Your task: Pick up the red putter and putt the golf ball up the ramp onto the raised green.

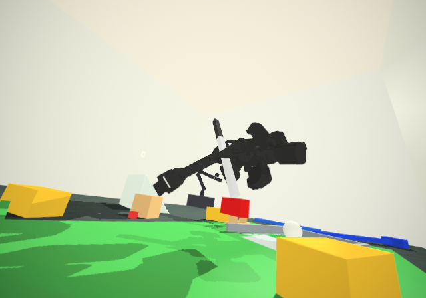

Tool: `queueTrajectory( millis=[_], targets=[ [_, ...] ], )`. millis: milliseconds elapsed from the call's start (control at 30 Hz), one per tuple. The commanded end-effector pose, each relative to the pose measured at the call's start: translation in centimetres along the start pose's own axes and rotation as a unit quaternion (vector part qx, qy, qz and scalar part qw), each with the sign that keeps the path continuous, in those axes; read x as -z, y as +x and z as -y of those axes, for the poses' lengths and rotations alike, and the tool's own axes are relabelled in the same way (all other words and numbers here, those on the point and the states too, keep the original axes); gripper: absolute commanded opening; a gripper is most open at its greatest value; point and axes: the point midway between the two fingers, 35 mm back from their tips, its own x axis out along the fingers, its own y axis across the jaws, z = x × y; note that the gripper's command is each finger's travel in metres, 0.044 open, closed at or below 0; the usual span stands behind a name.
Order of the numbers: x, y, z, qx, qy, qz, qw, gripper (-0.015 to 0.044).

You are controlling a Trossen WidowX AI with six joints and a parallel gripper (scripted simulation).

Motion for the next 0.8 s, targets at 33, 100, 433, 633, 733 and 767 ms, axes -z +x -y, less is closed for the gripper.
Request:
queueTrajectory(
  millis=[33,100,433,633,733,767],
  targets=[
    [0.37,-0.16,0.22,0.001,0.002,0.001,1.0,0.0],
    [0.37,-0.16,0.22,0.001,0.002,0.001,1.0,0.0],
    [0.37,-0.16,0.22,0.001,0.002,0.001,1.0,0.0],
    [0.37,-0.16,0.22,0.001,0.002,0.001,1.0,0.0],
    [0.37,-0.16,0.22,0.001,0.002,0.001,1.0,0.0],
    [0.37,-0.16,0.22,0.001,0.002,0.001,1.0,0.0]
  ],
)
